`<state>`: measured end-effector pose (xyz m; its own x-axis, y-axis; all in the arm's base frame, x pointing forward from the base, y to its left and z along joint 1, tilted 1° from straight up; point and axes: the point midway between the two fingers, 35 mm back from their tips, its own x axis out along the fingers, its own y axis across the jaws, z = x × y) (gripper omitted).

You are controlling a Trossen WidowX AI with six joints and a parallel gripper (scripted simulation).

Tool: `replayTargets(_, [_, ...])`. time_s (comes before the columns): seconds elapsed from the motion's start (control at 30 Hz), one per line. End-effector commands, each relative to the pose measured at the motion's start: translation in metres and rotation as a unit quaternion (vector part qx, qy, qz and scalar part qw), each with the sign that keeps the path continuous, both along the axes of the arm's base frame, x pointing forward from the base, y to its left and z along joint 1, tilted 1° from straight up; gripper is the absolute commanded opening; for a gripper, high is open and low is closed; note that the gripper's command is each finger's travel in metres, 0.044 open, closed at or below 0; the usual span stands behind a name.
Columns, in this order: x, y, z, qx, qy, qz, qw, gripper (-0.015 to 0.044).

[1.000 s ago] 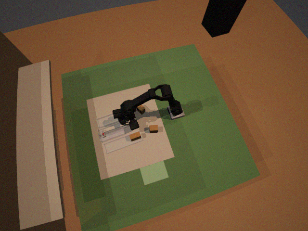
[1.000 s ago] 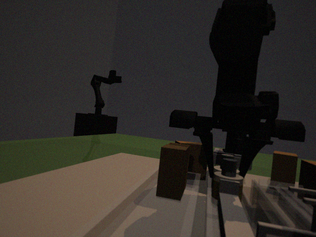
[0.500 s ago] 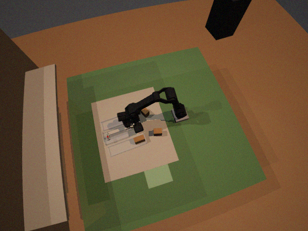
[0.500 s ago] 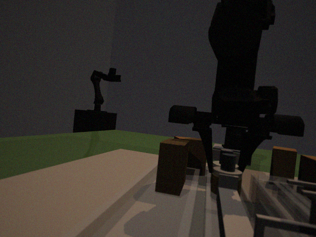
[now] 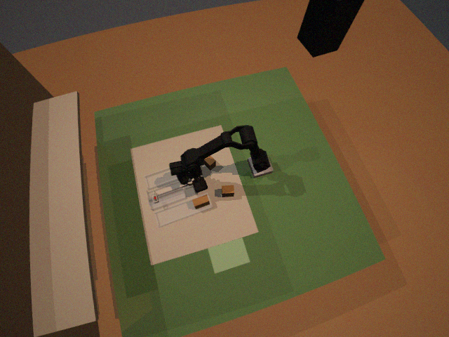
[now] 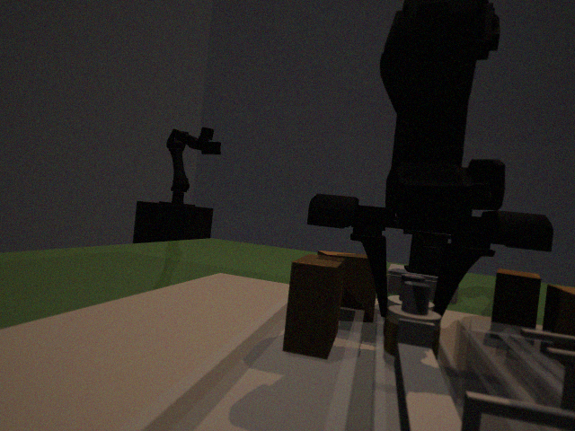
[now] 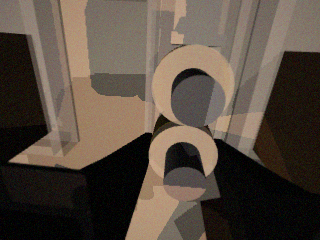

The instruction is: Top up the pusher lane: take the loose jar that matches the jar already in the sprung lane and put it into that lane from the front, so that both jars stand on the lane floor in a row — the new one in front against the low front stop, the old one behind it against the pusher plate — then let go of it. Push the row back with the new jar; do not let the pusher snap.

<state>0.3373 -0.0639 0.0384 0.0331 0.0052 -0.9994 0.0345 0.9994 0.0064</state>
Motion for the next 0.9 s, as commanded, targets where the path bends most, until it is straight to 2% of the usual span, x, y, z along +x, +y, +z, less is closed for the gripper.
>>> replayTargets(0.0, [-0.001, 0.0, 0.0, 0.001, 0.0, -0.001, 1.0, 0.0])
replayTargets(0.1, [-0.001, 0.0, 0.0, 0.001, 0.0, -0.001, 1.0, 0.0])
replayTargets(0.47, [0.0, 0.0, 0.0, 0.001, 0.0, -0.001, 1.0, 0.0286])
replayTargets(0.7, [0.0, 0.0, 0.001, 0.001, 0.0, -0.001, 1.0, 0.0286])
replayTargets(0.87, [-0.001, 0.0, 0.016, 0.001, 0.0, -0.001, 1.0, 0.0286])
